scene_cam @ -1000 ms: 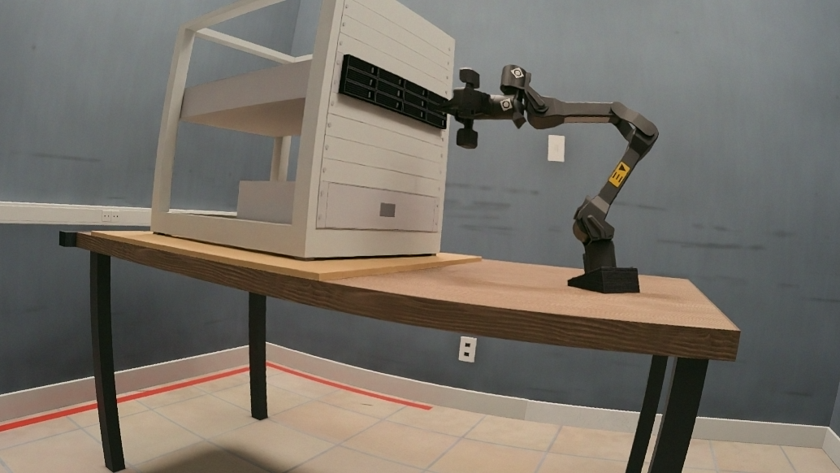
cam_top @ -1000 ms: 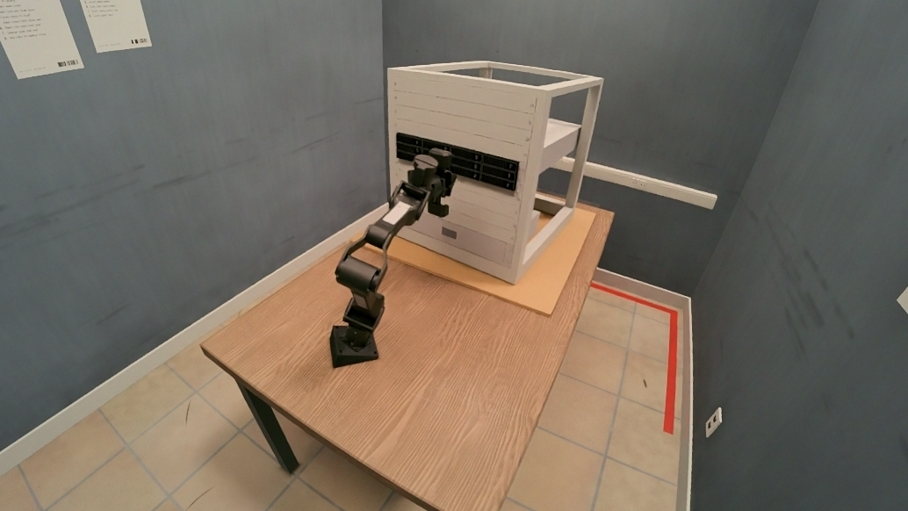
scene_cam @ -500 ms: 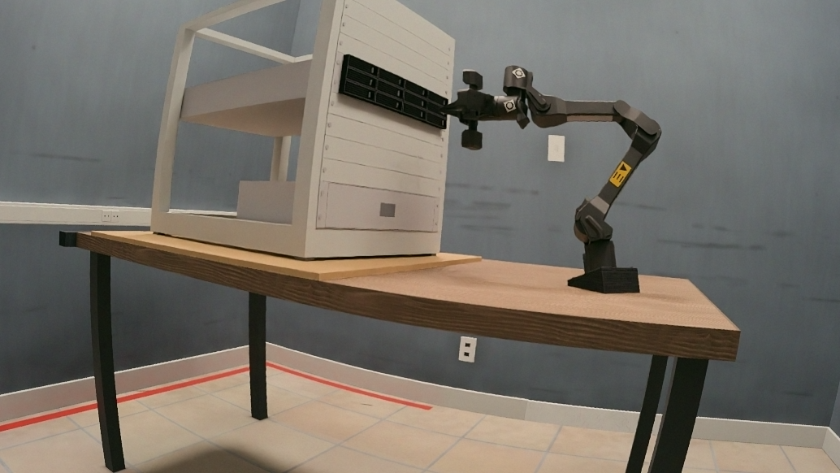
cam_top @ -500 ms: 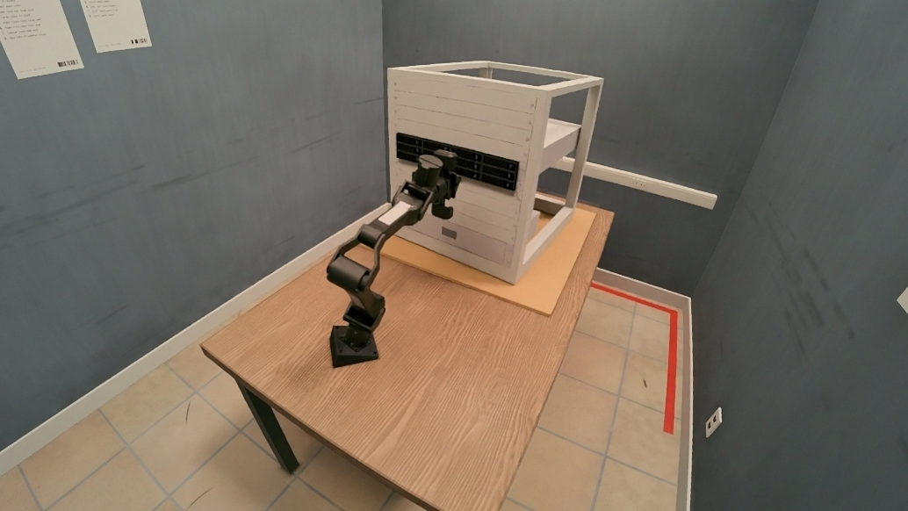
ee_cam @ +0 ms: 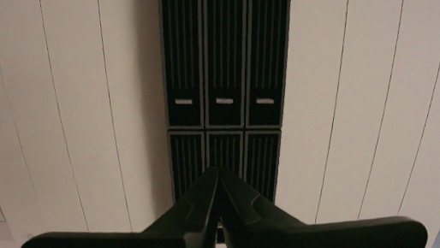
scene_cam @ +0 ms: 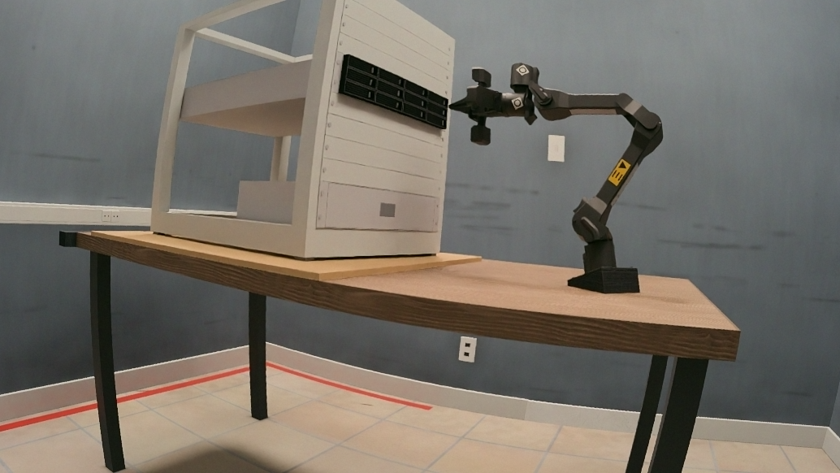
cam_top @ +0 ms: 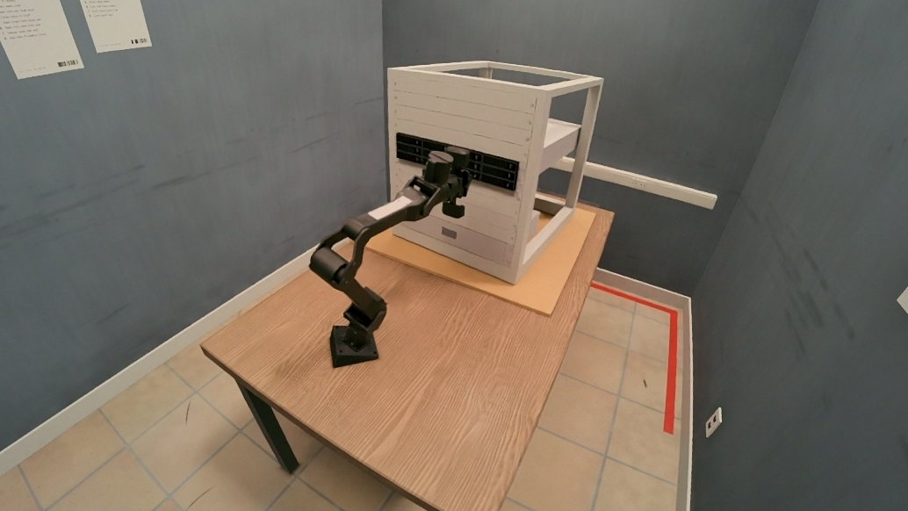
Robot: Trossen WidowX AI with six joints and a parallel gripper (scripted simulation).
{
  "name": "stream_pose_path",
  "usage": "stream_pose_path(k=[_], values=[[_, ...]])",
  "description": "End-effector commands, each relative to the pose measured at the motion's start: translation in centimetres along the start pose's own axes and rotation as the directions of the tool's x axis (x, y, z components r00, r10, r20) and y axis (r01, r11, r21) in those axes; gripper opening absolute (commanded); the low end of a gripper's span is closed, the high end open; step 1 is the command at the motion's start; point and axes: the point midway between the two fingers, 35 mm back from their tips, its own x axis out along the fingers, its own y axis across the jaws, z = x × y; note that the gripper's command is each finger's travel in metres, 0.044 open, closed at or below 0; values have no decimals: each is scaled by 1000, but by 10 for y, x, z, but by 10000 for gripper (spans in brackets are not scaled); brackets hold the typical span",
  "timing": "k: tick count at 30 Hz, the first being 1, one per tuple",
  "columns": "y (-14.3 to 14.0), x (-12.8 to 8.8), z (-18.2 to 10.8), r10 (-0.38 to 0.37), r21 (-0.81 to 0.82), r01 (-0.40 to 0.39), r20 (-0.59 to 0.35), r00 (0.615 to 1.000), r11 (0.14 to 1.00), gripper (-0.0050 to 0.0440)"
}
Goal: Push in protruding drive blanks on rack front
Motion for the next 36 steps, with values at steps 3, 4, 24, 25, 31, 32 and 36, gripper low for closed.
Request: stream_pose_path(k=[3,4,24,25,31,32,36], values=[[-22,-7,-21,-34,4,34,1,999,999,-50],[-23,-8,-23,-34,4,34,1,999,999,-50],[-36,-11,-53,-34,4,34,1,999,999,-50],[-36,-12,-53,-34,4,34,1,999,999,-50],[-36,-12,-54,-34,4,34,1,999,999,-50],[-37,-12,-54,-34,4,34,1,999,999,-50],[-37,-12,-55,-34,4,34,1,999,999,-50]])
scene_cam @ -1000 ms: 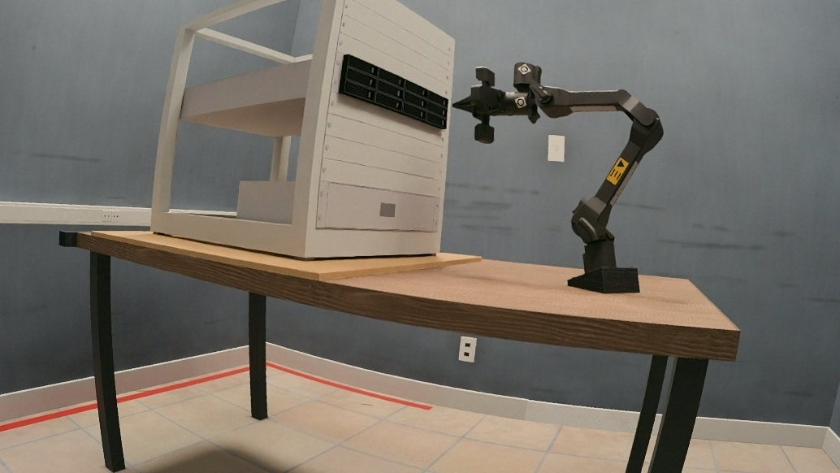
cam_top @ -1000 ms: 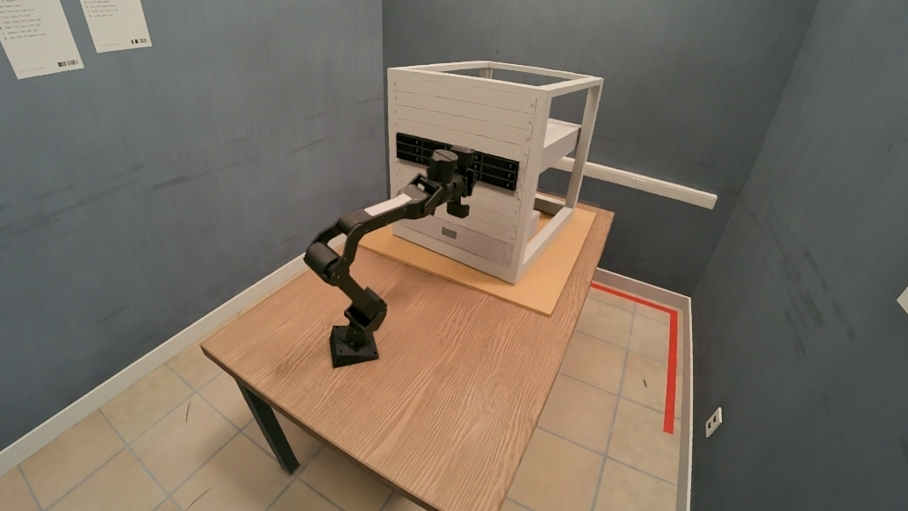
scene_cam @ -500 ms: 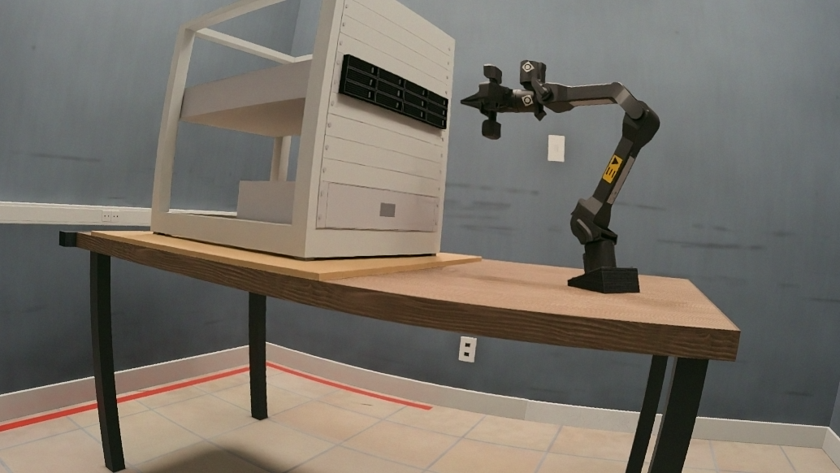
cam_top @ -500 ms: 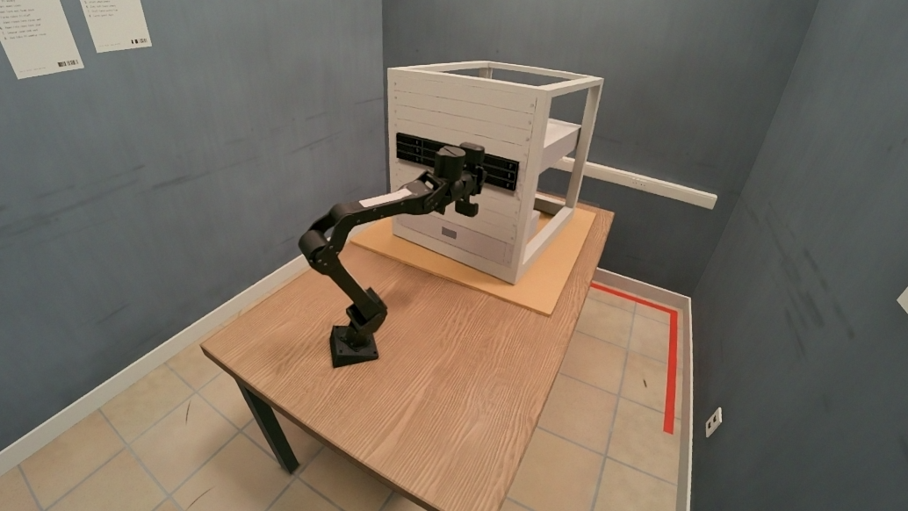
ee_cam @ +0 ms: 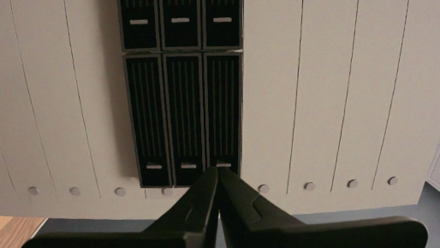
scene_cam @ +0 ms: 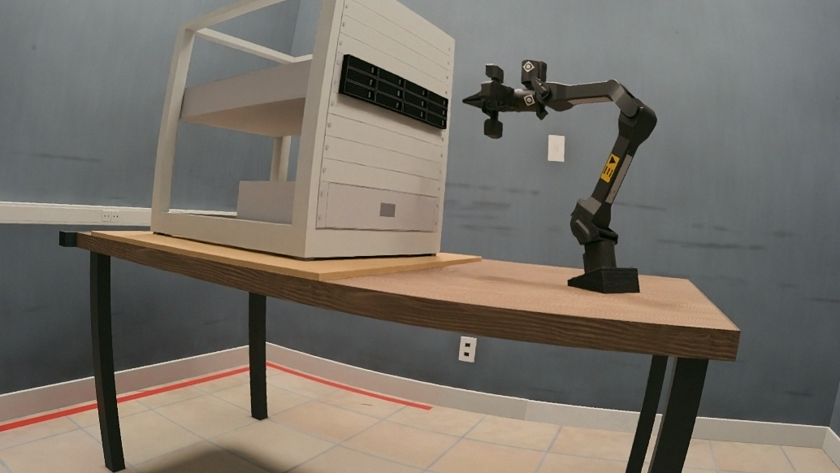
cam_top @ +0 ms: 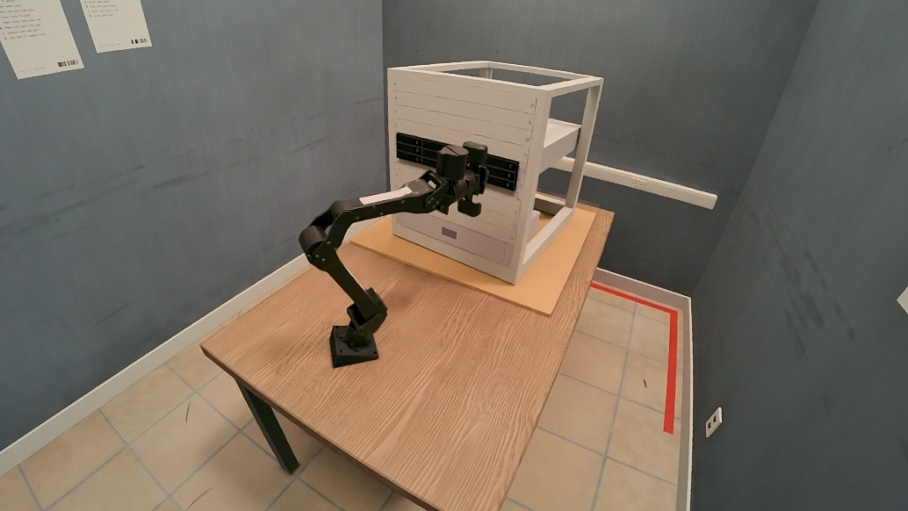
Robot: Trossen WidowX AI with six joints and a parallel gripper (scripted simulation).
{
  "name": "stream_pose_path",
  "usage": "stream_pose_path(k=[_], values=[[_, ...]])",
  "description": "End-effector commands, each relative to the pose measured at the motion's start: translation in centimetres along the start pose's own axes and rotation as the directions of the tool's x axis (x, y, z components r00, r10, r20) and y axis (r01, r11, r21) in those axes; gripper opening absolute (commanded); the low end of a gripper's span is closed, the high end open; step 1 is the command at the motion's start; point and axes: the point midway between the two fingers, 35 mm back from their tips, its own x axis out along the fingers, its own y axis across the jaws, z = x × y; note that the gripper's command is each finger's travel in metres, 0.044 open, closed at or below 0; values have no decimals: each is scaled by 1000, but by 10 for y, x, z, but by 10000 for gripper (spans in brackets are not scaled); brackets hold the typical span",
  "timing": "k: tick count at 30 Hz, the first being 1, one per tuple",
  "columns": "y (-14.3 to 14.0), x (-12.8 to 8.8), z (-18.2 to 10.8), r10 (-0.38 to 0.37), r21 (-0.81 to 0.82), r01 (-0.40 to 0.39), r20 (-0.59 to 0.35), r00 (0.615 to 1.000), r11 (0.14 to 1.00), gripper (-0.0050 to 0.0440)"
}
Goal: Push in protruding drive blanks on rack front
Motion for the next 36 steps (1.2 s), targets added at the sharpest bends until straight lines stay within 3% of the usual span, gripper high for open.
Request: stream_pose_path(k=[1,7,22,29,36], values=[[-10,0,0,-19,-6,19,2,1000,1000,-50],[-10,15,0,-19,-6,19,2,1000,1000,-50],[-10,15,0,-19,-6,19,2,1000,1000,-50],[-9,-2,-2,-21,-2,21,4,1000,1000,-50],[-6,-54,1,-21,-5,21,2,1000,1000,-50]])
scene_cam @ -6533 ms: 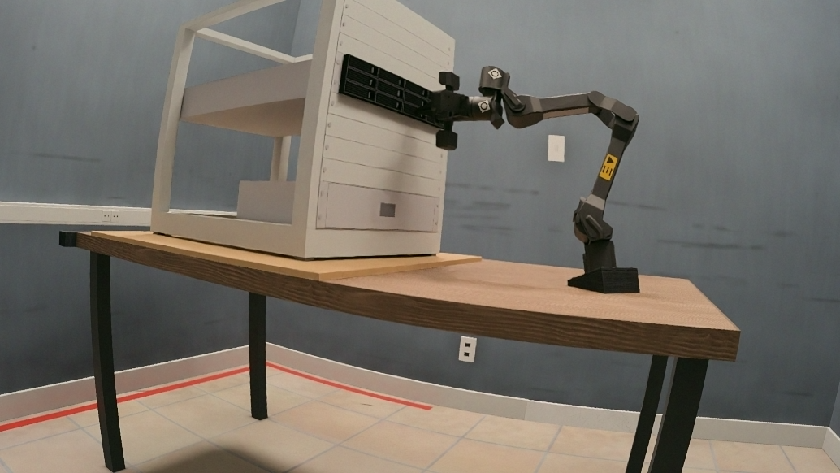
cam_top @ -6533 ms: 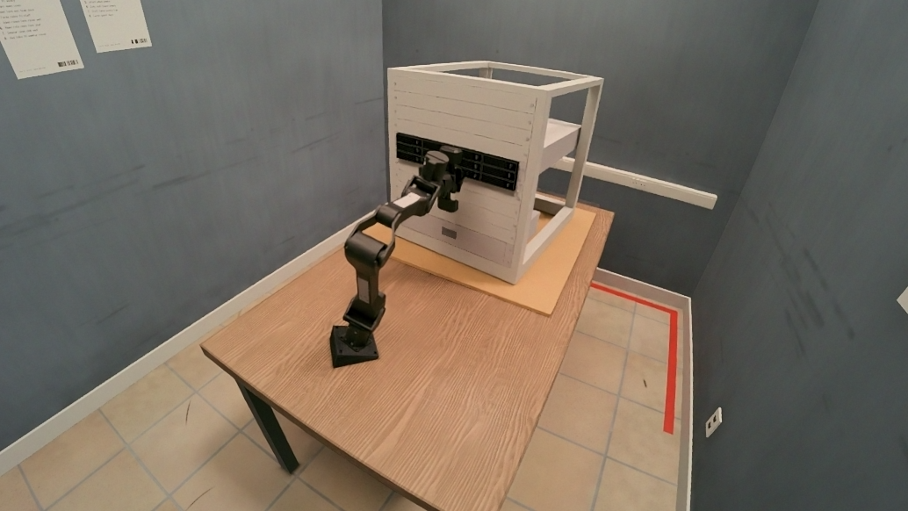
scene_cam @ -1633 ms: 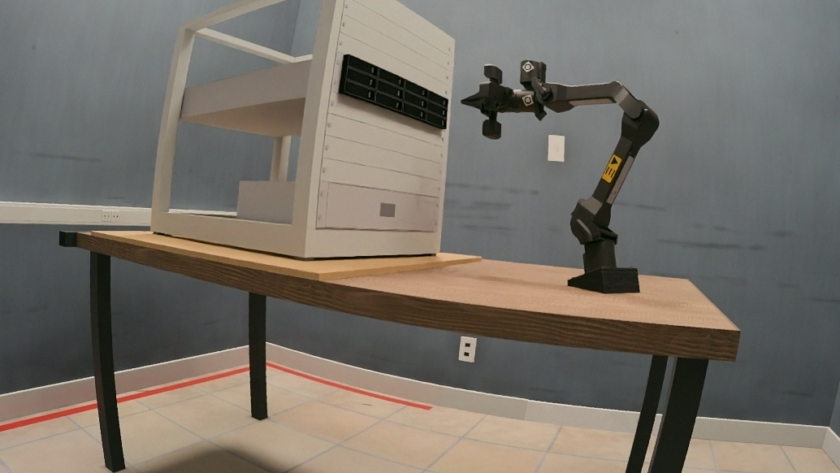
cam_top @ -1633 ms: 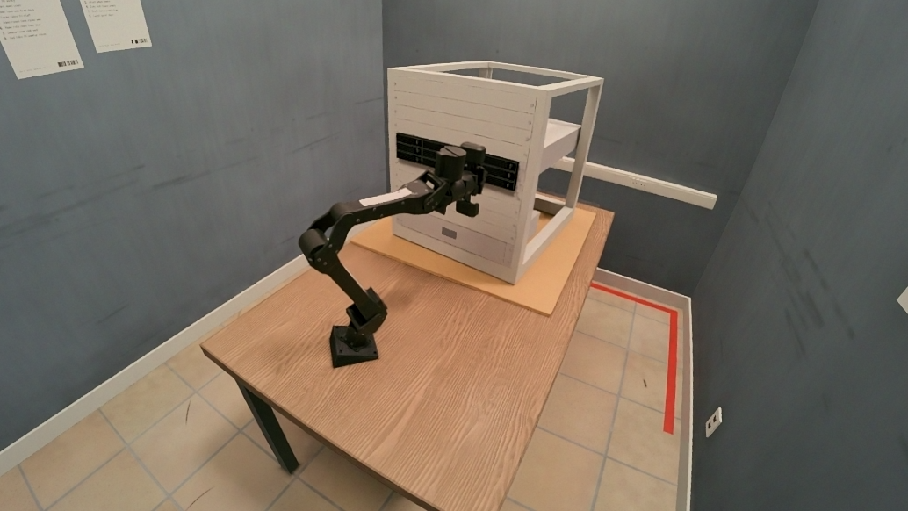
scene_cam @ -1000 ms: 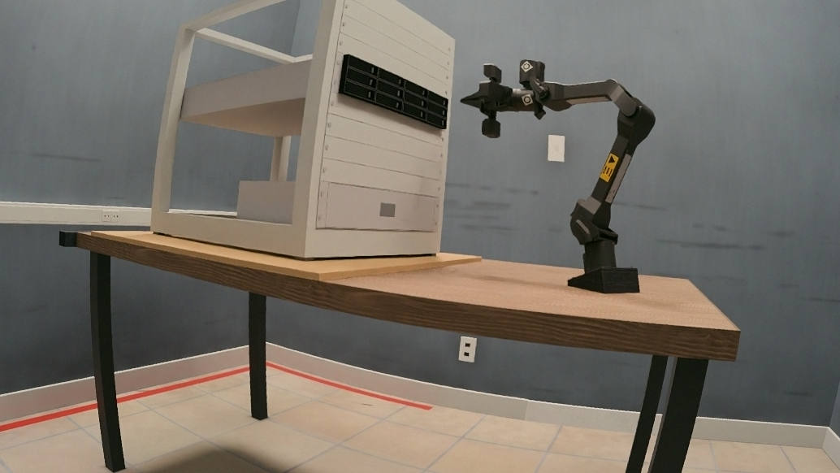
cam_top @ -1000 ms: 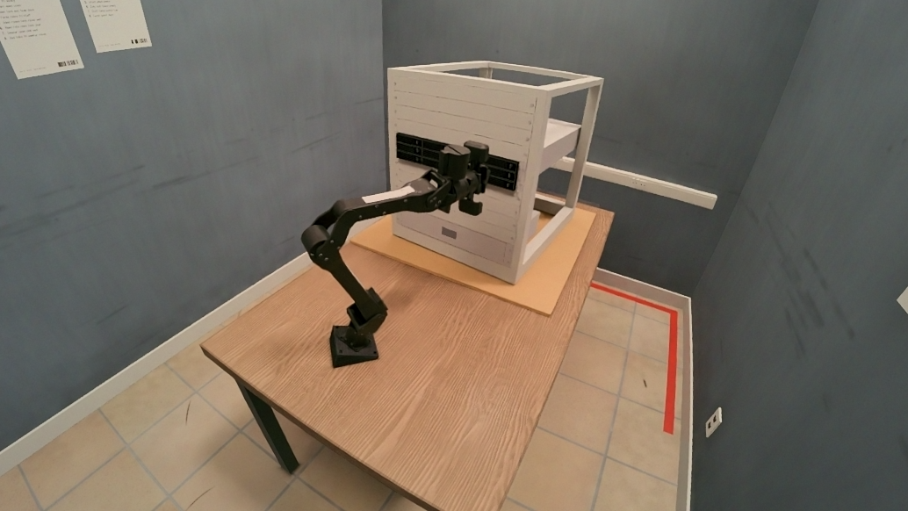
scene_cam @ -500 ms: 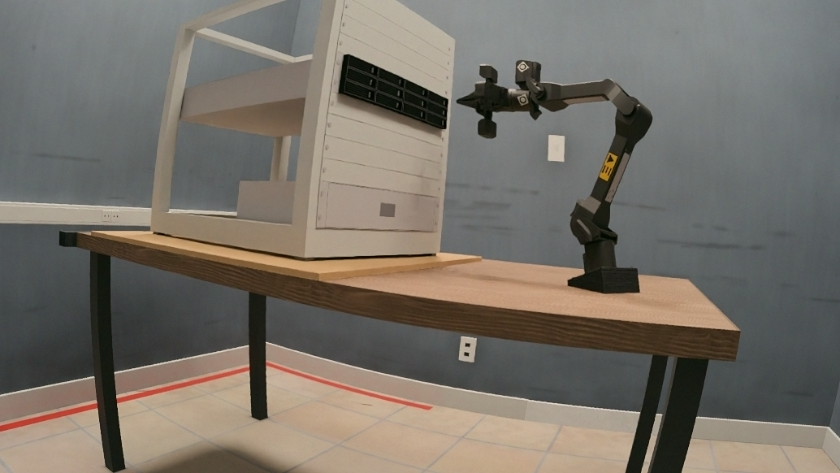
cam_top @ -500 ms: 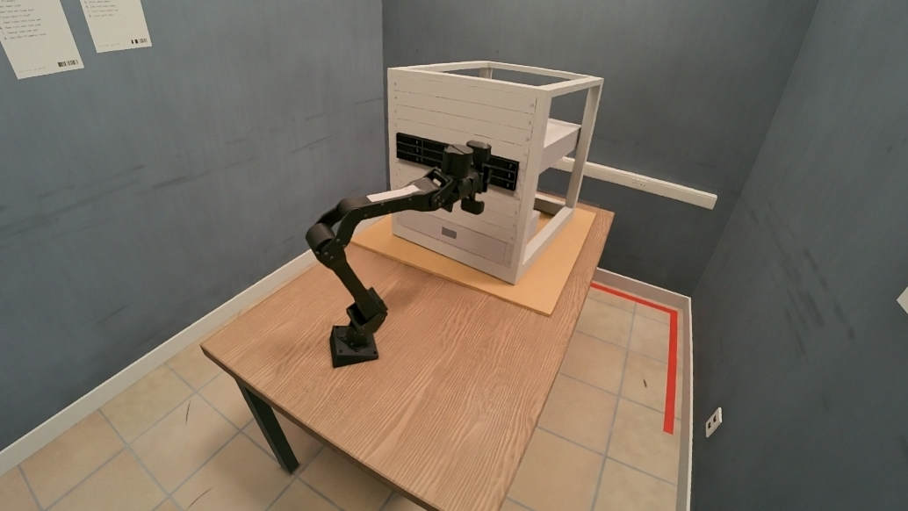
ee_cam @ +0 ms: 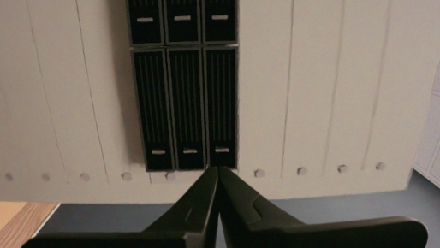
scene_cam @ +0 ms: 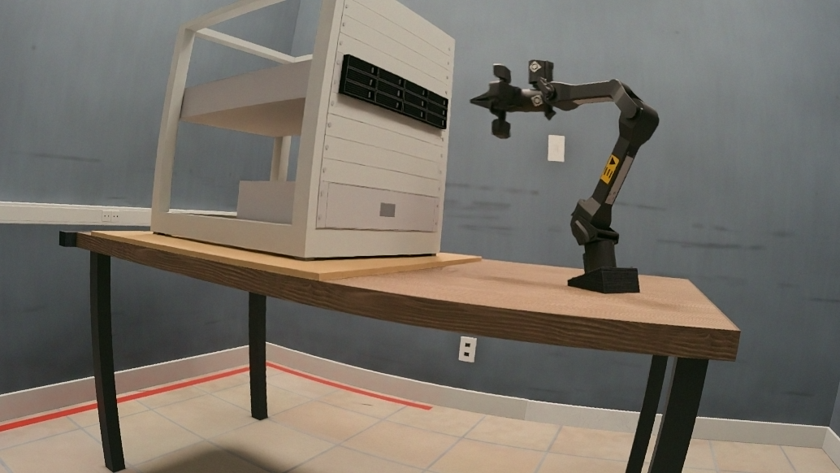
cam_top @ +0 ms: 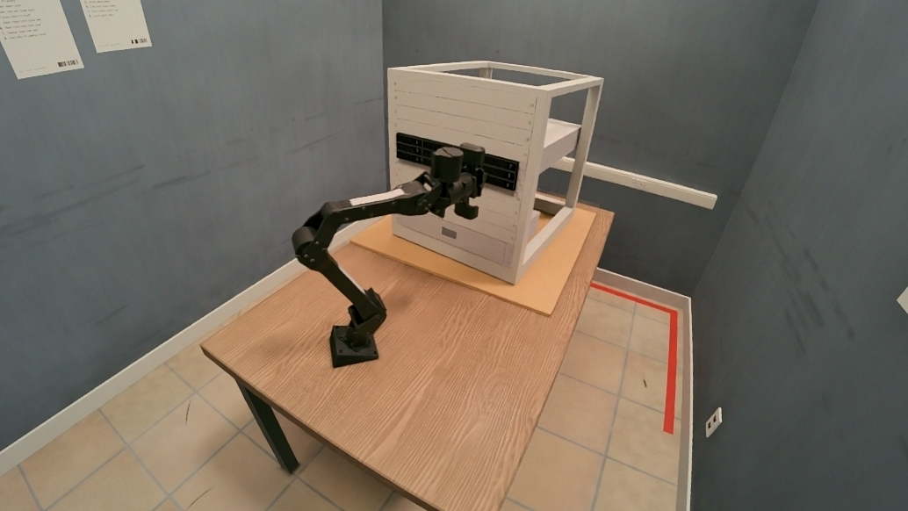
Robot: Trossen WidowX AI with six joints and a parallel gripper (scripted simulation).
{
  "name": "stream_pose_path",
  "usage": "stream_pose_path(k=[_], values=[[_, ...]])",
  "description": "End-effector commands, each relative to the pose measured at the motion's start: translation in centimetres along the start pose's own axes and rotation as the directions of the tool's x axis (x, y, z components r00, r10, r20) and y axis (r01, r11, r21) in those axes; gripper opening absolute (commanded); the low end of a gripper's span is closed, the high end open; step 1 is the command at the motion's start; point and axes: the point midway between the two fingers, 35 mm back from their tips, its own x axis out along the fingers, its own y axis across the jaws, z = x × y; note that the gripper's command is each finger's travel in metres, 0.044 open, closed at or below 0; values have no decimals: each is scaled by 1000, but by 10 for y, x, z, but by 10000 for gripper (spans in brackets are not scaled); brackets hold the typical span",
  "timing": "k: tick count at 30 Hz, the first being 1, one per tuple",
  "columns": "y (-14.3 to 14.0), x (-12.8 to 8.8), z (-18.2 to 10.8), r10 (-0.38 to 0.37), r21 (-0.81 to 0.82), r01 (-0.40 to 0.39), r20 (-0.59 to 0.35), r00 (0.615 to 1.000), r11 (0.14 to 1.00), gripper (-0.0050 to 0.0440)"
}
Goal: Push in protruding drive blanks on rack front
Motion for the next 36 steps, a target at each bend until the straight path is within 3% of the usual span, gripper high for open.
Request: stream_pose_path(k=[1,27,36], values=[[-5,-35,6,-20,-11,20,8,1000,1000,-50],[-5,-34,7,-19,-11,19,9,1000,1000,-50],[-8,-11,8,-19,-11,19,9,1000,1000,-50]])
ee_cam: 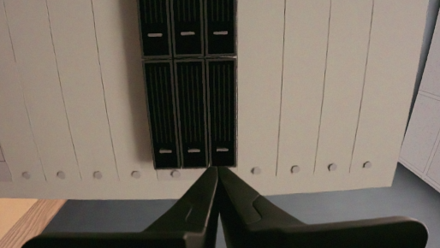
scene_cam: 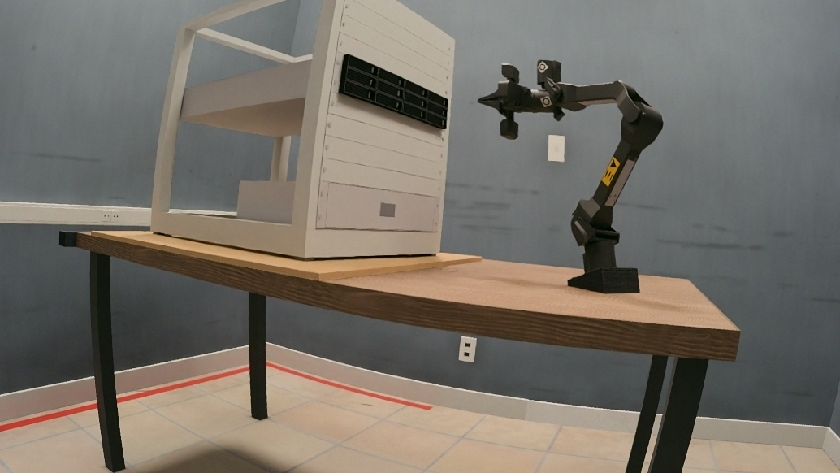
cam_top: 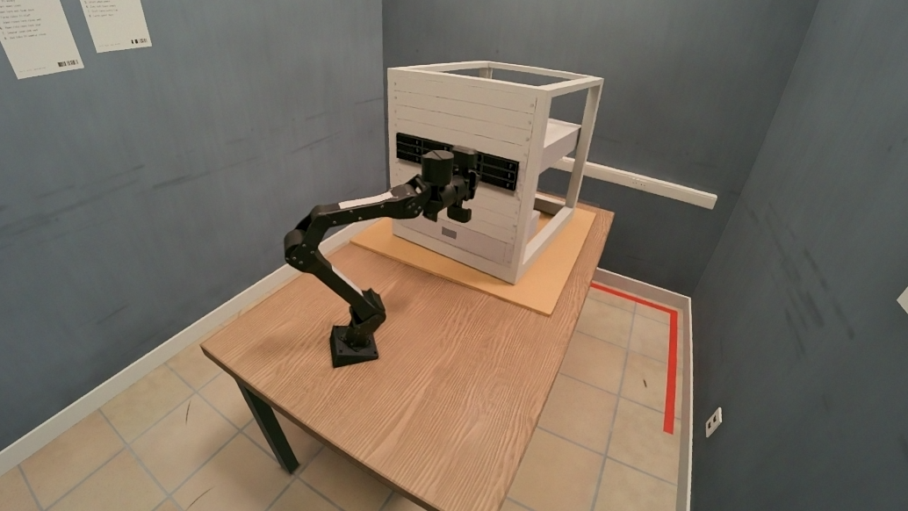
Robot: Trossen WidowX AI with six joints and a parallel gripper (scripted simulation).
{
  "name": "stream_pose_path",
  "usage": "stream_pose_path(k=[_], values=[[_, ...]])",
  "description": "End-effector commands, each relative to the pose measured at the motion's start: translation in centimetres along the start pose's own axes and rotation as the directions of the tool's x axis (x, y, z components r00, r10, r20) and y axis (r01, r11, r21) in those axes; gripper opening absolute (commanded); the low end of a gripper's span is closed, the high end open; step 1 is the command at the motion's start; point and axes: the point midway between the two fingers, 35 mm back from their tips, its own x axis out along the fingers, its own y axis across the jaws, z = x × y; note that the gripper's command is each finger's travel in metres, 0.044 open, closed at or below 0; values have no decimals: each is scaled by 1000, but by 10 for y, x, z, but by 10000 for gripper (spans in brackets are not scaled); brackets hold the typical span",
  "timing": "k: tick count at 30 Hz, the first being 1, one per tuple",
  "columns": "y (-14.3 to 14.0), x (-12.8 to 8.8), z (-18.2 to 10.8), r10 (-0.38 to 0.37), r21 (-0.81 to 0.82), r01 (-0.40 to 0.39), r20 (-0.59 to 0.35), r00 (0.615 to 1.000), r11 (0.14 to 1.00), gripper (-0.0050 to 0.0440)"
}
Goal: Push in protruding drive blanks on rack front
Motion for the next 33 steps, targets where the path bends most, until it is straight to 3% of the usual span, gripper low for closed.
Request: stream_pose_path(k=[1,15,22,33], values=[[-11,12,1,-17,-12,17,-8,1000,1000,-50],[-13,30,1,-17,-12,17,-8,1000,1000,-50],[-14,63,1,-17,-12,17,-8,1000,1000,-50],[-14,64,1,-17,-12,17,-8,1000,1000,-50]])
